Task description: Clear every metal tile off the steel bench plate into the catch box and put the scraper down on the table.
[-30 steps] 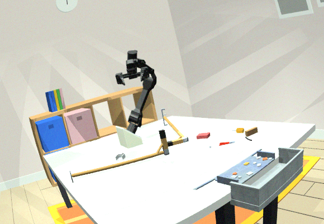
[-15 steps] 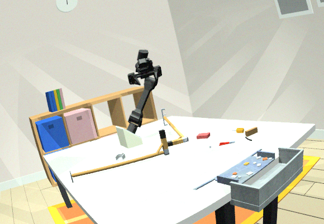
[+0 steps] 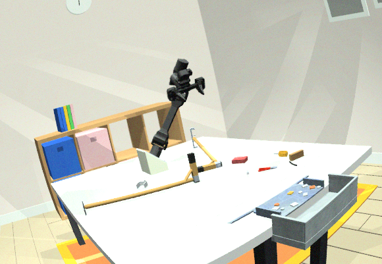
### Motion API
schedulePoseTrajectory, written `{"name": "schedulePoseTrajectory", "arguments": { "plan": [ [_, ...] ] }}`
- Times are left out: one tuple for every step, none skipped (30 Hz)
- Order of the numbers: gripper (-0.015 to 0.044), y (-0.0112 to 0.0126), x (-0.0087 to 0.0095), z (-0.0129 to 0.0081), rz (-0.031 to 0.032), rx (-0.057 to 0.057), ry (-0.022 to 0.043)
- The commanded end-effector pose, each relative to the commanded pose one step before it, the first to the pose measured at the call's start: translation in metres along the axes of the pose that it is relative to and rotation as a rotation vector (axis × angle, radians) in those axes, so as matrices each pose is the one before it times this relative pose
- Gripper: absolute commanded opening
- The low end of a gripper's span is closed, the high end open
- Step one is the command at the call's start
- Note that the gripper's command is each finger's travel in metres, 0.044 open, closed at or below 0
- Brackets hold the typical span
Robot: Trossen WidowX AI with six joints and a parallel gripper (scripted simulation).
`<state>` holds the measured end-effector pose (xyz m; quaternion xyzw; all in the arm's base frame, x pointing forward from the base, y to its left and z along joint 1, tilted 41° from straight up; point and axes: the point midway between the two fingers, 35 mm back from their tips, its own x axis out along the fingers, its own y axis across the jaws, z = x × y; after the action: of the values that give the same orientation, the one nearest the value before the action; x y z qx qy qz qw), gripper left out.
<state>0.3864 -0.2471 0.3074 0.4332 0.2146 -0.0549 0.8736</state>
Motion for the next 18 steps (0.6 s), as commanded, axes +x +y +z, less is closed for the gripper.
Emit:
{"name": "schedulePoseTrajectory", "arguments": {
  "plan": [
    [0.044,0.02343,0.00585,-0.00157,0.05666,-0.0096,0.01478],
    [0.044,0.00486,0.00212,-0.00126,0.01203,-0.0012,0.00583],
    [0.044,0.00484,0.00213,-0.0013,0.01202,-0.0011,0.00594],
    [0.044,0.00483,0.00215,-0.00133,0.012,-0.0011,0.00605],
    [0.044,0.00481,0.00217,-0.00136,0.01199,-0.0011,0.00616],
    [0.044,0.0048,0.00218,-0.00139,0.01197,-0.001,0.00627],
    [0.044,0.00478,0.0022,-0.00142,0.01195,-0.001,0.00638],
    [0.044,0.00477,0.00222,-0.00145,0.01193,-0.001,0.00649],
    [0.044,0.00475,0.00223,-0.00148,0.01191,-0.0009,0.0066],
    [0.044,0.00473,0.00225,-0.00151,0.01189,-0.0009,0.00671],
    [0.044,0.00472,0.00226,-0.00154,0.01187,-0.0009,0.00682],
    [0.044,0.0047,0.00228,-0.00157,0.01185,-0.0008,0.00692],
    [0.044,0.00468,0.0023,-0.0016,0.01182,-0.0008,0.00703],
    [0.044,0.00466,0.00231,-0.00163,0.0118,-0.0008,0.00713],
    [0.044,0.00465,0.00233,-0.00166,0.01177,-0.0007,0.00724],
    [0.044,0.00463,0.00234,-0.00168,0.01174,-0.0007,0.00734],
    [0.044,0.00461,0.00236,-0.00171,0.01171,-0.0007,0.00745],
    [0.044,0.00459,0.00237,-0.00174,0.01169,-0.0007,0.00755]
  ]
}}
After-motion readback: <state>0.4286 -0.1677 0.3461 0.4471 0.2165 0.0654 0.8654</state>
